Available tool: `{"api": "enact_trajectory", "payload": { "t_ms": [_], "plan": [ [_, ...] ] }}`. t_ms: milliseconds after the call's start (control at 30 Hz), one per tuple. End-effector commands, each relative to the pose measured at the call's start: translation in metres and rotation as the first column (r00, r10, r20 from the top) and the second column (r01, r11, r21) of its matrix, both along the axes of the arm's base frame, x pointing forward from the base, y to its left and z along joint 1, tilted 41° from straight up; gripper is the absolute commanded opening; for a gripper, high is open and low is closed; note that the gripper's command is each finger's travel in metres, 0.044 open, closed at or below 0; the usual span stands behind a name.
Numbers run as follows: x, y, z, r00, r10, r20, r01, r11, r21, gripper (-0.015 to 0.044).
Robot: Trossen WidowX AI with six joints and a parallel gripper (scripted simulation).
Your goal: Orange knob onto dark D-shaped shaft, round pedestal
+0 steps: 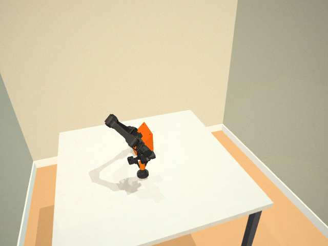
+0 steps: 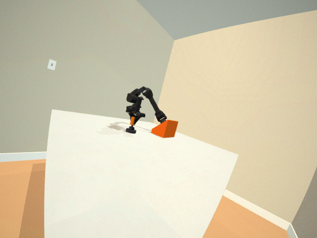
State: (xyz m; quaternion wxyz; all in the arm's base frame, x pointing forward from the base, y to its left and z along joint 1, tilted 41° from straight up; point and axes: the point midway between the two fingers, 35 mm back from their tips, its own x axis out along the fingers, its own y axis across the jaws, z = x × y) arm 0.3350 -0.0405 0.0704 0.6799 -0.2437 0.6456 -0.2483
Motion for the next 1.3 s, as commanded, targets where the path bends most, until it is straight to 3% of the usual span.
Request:
{"api": "enact_trajectory", "payload": {
  "t_ms": [0, 1033, 1267],
  "plan": [
    [0.0012, -0.0020, 0.0003, 1.000, 0.003, 0.001, -0.003, 1.000, -0.006, 0.0000],
    [-0.0008, 0.0016, 0.0018, 1.000, 0.003, 0.001, -0.003, 1.000, -0.005, 0.0000],
    [0.0009, 0.0008, 0.0017, 0.983, 0.138, -0.118, -0.140, 0.990, -0.005, 0.0000]
  ]
}}
